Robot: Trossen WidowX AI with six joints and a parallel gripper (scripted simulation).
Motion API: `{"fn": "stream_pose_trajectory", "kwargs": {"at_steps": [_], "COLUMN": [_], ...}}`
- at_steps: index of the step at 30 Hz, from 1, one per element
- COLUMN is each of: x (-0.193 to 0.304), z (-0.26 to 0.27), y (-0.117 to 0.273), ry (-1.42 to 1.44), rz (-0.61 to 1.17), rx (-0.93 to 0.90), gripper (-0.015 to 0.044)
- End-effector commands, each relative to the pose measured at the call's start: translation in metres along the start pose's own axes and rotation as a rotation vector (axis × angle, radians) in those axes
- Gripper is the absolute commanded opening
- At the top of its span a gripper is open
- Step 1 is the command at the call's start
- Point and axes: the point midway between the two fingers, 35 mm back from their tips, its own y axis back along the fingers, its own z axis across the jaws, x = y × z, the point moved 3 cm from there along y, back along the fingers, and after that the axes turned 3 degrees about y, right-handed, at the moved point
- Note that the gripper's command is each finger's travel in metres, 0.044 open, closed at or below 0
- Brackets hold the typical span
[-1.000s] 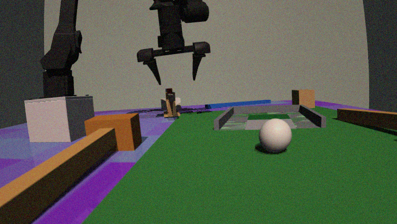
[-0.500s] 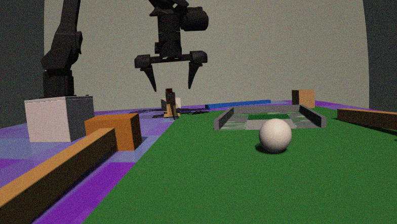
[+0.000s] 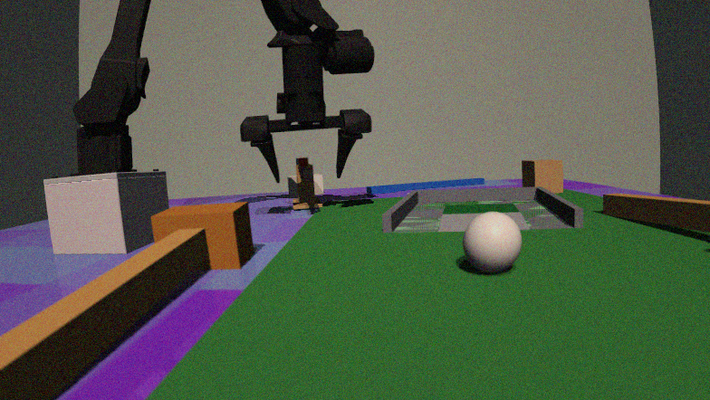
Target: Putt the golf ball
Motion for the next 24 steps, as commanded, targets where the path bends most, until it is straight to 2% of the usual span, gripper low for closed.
{"fn": "stream_pose_trajectory", "kwargs": {"at_steps": [1, 22, 24], "x": [0.001, 0.007, 0.006], "z": [0.002, 0.002, 0.0], "y": [-0.004, -0.025, -0.023], "ry": [0.002, 0.002, 0.003], "rz": [-0.004, -0.004, -0.001], "rx": [-0.006, -0.006, 0.002], "gripper": [0.044, 0.044, 0.0387]}}
